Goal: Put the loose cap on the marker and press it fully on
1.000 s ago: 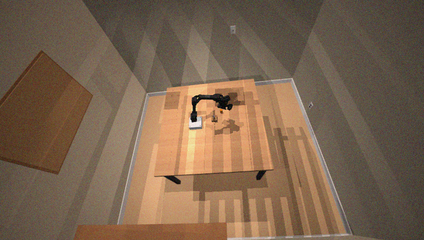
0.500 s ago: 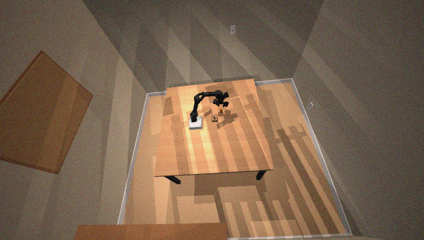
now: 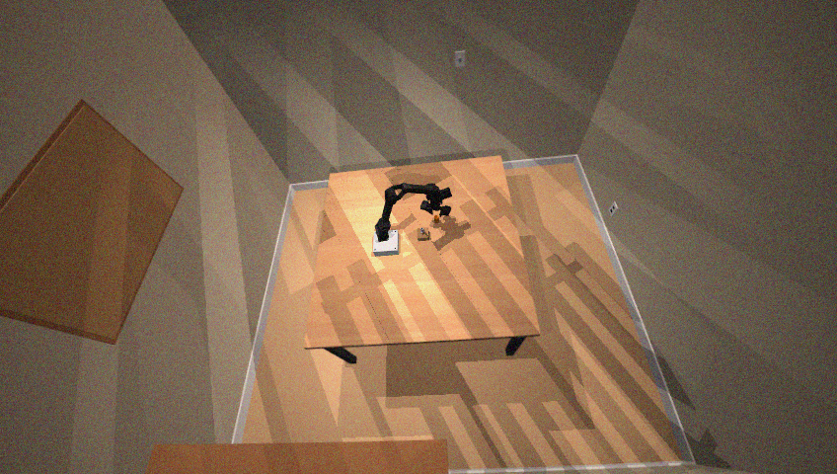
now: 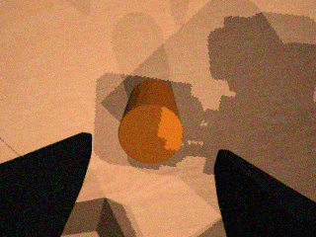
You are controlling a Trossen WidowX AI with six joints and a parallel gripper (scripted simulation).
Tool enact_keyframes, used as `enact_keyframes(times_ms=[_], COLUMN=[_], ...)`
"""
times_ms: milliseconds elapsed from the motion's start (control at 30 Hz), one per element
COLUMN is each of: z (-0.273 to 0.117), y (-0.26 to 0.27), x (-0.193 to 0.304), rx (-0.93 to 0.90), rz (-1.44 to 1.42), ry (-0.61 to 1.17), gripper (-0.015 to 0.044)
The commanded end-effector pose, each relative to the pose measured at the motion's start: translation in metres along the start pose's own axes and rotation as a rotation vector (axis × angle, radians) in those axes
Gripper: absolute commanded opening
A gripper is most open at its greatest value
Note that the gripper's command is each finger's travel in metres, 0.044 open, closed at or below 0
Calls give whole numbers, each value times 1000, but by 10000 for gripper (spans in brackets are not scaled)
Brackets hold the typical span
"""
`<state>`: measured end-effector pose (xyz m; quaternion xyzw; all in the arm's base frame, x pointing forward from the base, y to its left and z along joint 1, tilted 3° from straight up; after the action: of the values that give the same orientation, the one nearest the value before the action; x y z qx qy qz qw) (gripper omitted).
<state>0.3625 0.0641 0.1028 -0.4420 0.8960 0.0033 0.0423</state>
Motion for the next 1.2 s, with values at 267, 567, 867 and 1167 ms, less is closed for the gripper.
enact_keyframes(times_ms=[267,567,867,1167], z=[19,34,48,55], y=[1,1,1,2], x=[1,1,1,1], rx=[-5,-5,-5,-5], rz=[0,0,0,0], ry=[3,3,3,3], gripper=[258,258,258,179])
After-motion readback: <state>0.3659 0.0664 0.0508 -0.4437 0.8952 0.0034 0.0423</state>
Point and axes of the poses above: the point midway between the two fingers, 35 mm back from their tips, its own z axis out along the fingers, its own y axis across the jaws, x = y × z, the point moved 3 cm from there along -z, back along the fingers, and after that the axes turned 6 degrees about z, right-handed, at the moved point
